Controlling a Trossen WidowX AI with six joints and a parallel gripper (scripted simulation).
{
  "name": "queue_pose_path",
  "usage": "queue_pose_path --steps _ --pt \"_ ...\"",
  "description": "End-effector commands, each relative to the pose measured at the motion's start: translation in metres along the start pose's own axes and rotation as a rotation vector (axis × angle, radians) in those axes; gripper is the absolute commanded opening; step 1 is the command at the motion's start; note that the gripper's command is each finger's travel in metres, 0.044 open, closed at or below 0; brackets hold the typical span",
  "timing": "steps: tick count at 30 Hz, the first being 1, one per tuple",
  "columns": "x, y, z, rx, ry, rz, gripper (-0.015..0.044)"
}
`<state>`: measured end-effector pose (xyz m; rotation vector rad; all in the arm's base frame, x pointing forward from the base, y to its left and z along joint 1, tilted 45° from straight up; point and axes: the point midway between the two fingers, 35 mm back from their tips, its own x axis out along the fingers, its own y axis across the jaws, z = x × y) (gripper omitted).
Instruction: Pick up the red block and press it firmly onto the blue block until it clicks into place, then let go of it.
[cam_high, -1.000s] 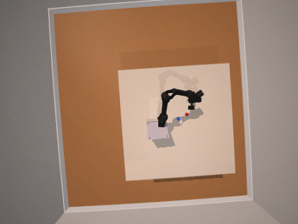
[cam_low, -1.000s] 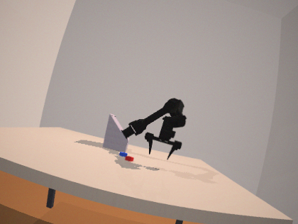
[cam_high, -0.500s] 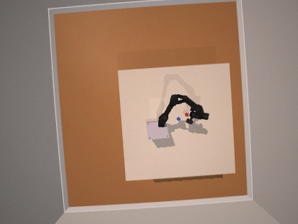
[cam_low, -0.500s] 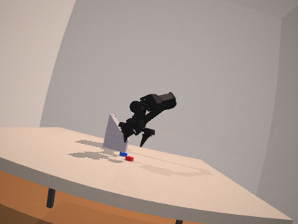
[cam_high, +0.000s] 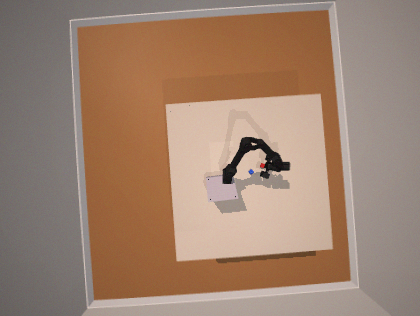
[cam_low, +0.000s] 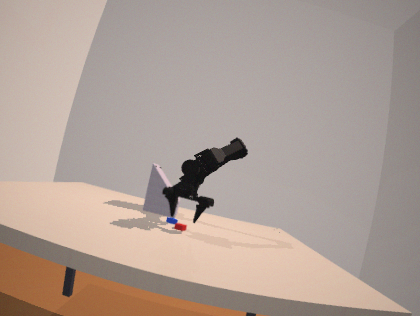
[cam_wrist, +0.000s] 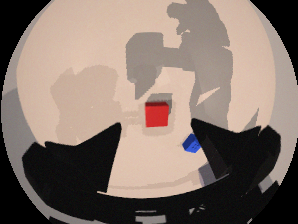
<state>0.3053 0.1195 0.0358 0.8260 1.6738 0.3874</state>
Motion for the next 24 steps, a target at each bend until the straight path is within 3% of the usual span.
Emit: queue_pose_path --steps 1,17,24 --pt "0.007 -0.002 -0.001 0.01 0.005 0.004 0.044" --pt "0.03 -0.002 -0.001 0.01 0.006 0.005 0.044" --pt "0.03 -0.002 -0.001 0.01 0.006 0.005 0.0256"
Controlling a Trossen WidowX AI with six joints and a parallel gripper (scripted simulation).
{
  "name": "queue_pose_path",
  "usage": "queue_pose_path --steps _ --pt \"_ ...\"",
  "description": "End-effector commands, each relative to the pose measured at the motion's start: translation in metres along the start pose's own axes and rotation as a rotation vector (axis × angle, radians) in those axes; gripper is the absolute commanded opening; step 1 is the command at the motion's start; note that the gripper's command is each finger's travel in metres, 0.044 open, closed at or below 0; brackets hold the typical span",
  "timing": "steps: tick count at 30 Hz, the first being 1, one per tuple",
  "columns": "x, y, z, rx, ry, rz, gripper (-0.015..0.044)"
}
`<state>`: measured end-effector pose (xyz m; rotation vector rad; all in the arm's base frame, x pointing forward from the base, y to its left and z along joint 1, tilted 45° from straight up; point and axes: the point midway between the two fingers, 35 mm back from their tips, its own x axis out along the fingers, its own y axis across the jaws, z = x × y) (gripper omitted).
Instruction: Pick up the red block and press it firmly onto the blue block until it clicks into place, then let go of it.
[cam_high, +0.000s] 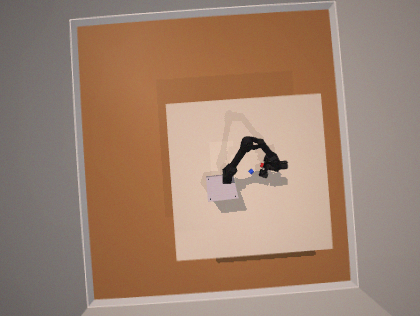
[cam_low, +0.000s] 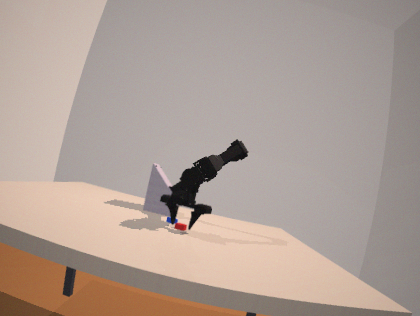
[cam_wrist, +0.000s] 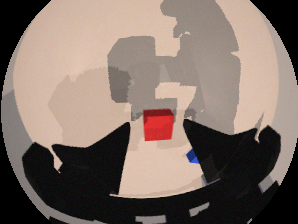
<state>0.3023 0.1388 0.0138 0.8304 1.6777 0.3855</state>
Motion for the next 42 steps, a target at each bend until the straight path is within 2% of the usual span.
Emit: queue_pose_path --steps 1,5,14,17,42 --pt "0.001 0.0 -0.001 0.005 0.003 0.004 0.023" --pt "0.001 0.0 -0.001 0.005 0.003 0.004 0.0125" --pt "0.001 0.0 -0.001 0.005 0.003 0.004 0.0065" --pt "-0.002 0.0 0.0 0.005 0.002 0.004 0.0" --pt "-0.116 0.009 0.0 0.005 0.001 -0.001 0.0"
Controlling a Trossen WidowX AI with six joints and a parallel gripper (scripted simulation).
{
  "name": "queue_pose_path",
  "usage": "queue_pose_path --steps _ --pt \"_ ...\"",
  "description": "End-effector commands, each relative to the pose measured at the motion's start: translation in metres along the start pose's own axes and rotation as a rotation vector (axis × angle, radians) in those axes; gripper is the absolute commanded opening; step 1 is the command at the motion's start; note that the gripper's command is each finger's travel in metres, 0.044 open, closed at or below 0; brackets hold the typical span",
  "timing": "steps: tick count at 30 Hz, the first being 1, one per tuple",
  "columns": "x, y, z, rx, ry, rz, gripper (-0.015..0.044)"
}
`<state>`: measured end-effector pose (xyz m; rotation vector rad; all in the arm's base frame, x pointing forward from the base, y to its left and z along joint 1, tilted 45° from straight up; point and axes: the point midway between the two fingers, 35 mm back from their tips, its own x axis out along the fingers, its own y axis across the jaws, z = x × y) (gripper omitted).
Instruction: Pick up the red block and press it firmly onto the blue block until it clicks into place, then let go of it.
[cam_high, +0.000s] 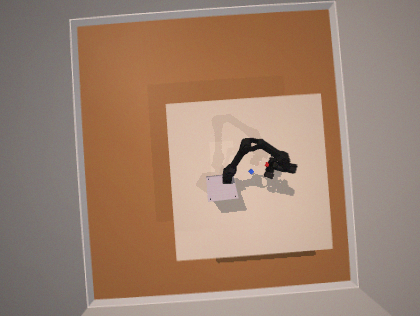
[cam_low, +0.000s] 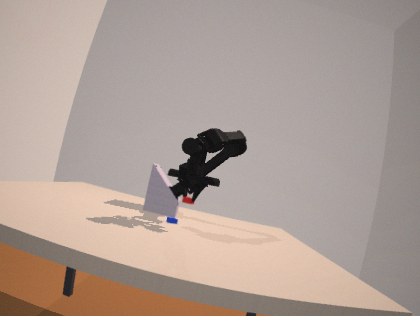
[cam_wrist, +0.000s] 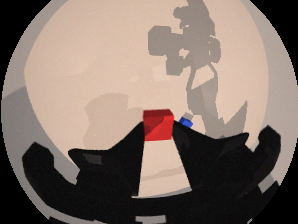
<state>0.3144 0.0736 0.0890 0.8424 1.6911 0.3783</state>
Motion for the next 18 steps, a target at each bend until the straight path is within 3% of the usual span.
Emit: queue_pose_path --steps 1,18 --pt "-0.018 0.003 -0.003 -0.01 -0.008 -0.002 0.0" --pt "0.004 -0.036 -0.025 0.181 -0.008 -0.003 0.0"
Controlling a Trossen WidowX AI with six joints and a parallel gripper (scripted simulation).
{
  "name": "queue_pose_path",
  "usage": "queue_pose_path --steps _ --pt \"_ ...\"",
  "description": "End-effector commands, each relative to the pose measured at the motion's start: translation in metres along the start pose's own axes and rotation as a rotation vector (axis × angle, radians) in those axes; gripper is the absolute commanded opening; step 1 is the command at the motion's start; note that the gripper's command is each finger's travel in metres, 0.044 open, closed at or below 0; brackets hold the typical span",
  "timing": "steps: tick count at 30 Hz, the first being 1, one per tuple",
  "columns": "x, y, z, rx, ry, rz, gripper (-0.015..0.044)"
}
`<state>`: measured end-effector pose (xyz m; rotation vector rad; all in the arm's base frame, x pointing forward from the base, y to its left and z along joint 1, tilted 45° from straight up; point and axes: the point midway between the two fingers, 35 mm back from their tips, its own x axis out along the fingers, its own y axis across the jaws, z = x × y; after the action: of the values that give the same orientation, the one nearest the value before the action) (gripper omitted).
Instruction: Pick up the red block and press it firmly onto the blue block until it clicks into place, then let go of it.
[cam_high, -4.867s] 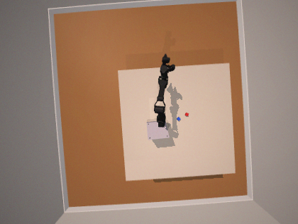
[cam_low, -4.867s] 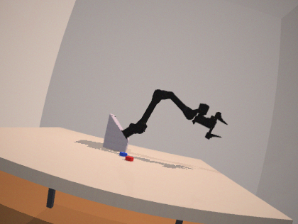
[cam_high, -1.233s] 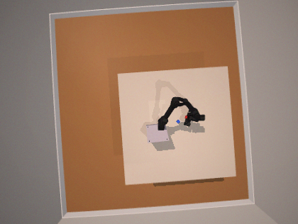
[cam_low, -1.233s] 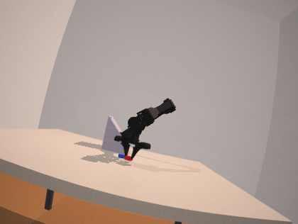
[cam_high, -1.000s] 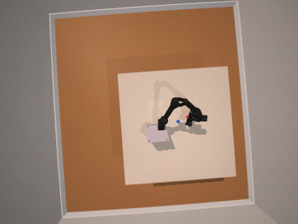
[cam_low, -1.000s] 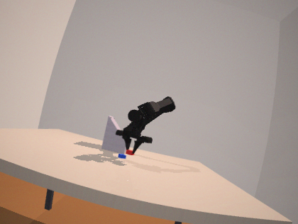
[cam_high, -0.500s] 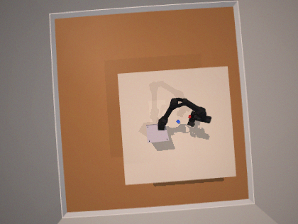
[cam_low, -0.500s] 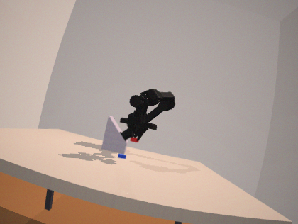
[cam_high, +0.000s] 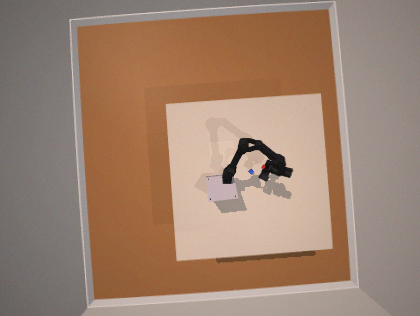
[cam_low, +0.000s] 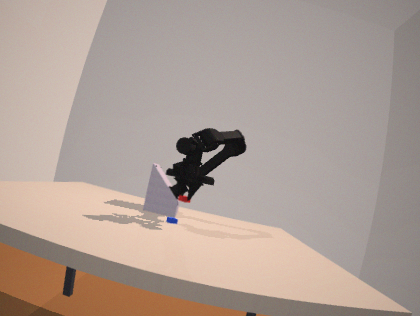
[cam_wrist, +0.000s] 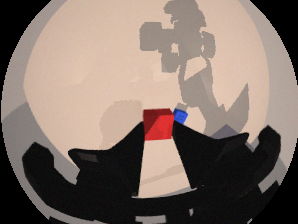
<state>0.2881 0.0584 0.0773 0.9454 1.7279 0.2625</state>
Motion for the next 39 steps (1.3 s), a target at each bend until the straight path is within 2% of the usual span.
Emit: queue_pose_path --steps 1,20,39 --pt "0.006 -0.013 -0.006 0.057 -0.004 -0.004 0.0" --pt "0.04 -0.065 -0.044 0.324 -0.003 -0.005 0.0" --pt "0.074 -0.07 -0.046 0.333 -0.001 -0.003 0.0"
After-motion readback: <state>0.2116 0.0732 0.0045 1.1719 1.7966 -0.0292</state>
